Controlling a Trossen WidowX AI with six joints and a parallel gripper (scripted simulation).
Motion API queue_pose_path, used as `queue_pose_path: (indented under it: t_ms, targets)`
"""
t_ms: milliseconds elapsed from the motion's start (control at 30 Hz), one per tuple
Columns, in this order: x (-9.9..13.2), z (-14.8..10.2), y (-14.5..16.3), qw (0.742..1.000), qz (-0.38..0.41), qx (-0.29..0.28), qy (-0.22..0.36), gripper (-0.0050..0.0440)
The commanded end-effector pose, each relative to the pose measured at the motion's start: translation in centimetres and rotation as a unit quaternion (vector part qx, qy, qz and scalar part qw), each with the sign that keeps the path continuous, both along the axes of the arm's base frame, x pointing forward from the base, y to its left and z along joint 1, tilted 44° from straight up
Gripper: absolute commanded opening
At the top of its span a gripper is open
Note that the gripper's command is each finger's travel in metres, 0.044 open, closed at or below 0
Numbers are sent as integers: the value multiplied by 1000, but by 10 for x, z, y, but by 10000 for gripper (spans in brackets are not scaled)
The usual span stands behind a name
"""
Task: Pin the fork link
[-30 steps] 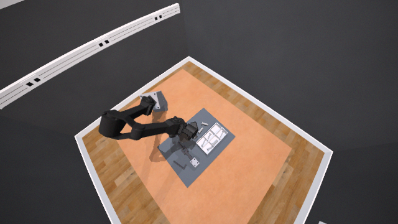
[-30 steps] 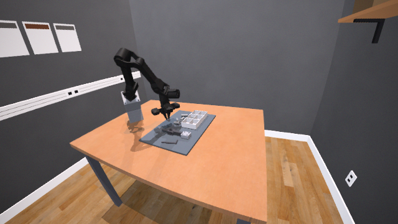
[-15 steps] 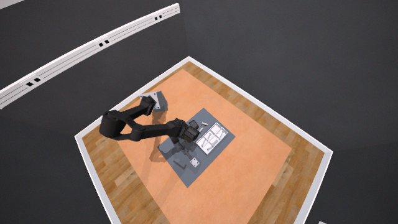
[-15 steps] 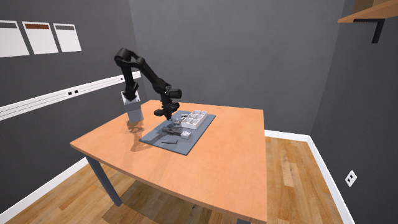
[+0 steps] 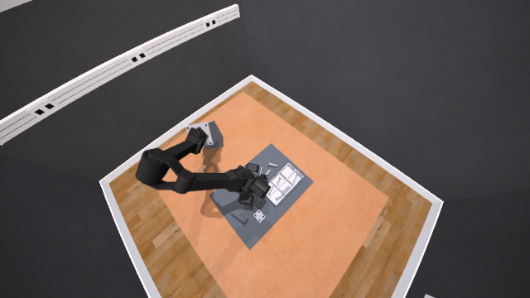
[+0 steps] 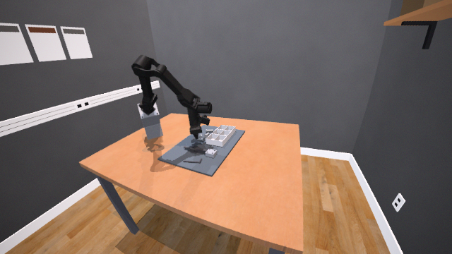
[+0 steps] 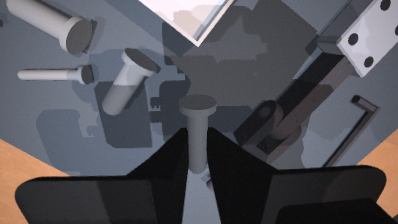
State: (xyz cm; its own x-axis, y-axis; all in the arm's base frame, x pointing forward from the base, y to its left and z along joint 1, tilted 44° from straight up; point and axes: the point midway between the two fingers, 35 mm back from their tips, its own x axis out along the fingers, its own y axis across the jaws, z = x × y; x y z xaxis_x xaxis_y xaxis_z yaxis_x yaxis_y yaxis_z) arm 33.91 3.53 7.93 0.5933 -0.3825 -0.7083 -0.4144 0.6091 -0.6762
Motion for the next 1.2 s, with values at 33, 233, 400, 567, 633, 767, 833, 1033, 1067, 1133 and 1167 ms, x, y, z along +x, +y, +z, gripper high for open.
queue_pose_path:
  t_ms: [33,233,400,567,633,767,833,1033,1067,1133,1167]
  targets:
    - [16,16,-2,986,123,-93,57,-50]
    - [23,22,-3,949,230,-181,114,-50]
    - [27,29,-3,907,307,-244,151,-50]
    - [28,29,-3,902,315,-250,156,-50]
    - [27,28,-3,902,315,-250,157,-50]
    - [27,28,-3,902,315,-251,156,-50]
    - [27,28,-3,902,315,-251,156,-50]
    - [27,28,-3,902,315,-251,156,-50]
    - [27,28,-3,902,315,-251,156,-50]
    - [27,28,-3,902,315,-251,156,-50]
    - [27,28,-3,902,315,-251,156,-50]
